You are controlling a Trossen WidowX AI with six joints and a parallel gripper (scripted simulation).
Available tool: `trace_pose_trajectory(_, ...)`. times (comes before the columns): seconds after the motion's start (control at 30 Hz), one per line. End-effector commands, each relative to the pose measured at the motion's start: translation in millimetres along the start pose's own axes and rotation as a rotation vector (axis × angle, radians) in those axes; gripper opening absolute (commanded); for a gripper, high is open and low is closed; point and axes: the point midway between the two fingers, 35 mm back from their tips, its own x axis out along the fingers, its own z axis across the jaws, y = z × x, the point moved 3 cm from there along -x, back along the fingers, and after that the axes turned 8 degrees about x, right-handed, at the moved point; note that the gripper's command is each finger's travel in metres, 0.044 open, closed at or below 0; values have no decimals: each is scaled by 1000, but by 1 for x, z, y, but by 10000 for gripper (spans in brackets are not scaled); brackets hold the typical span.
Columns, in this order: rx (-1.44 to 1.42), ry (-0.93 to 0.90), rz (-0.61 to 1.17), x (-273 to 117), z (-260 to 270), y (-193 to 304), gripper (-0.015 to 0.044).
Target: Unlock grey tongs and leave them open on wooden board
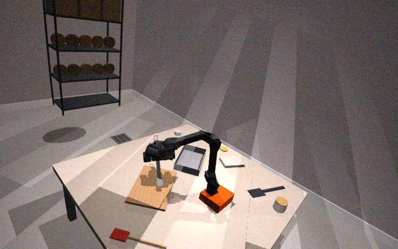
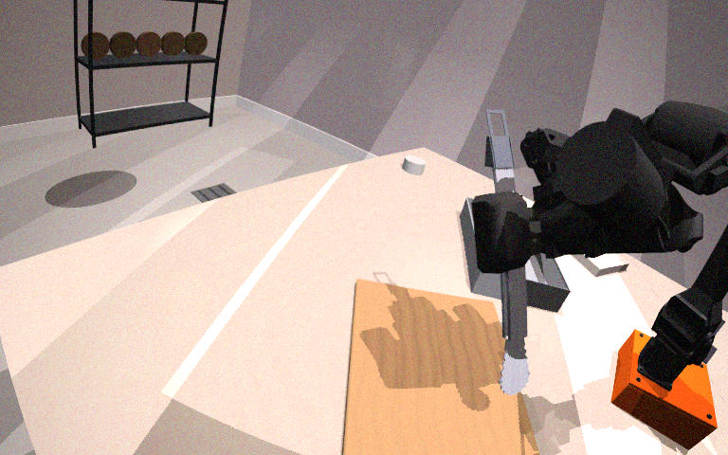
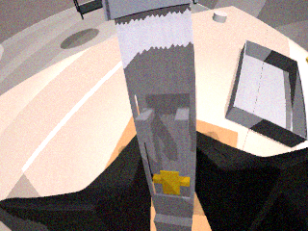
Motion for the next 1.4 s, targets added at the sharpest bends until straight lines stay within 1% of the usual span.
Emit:
trace_pose_trajectory(0.0, 12, -4, -10, -2, 0, -3, -150)
trace_pose_trajectory(0.13, 8, 0, 4, 0, 0, -3, -150)
trace_pose_trajectory(0.23, -7, 15, 58, 7, 1, 0, -150)
trace_pose_trajectory(0.67, -61, 95, 423, 49, 0, 17, -150)
trace_pose_trajectory(1.2, -5, 124, 888, 84, -4, 29, -150)
trace_pose_trajectory(1.27, 6, 122, 926, 87, -5, 29, -150)
trace_pose_trajectory(1.37, 8, 121, 930, 87, -5, 29, -150)
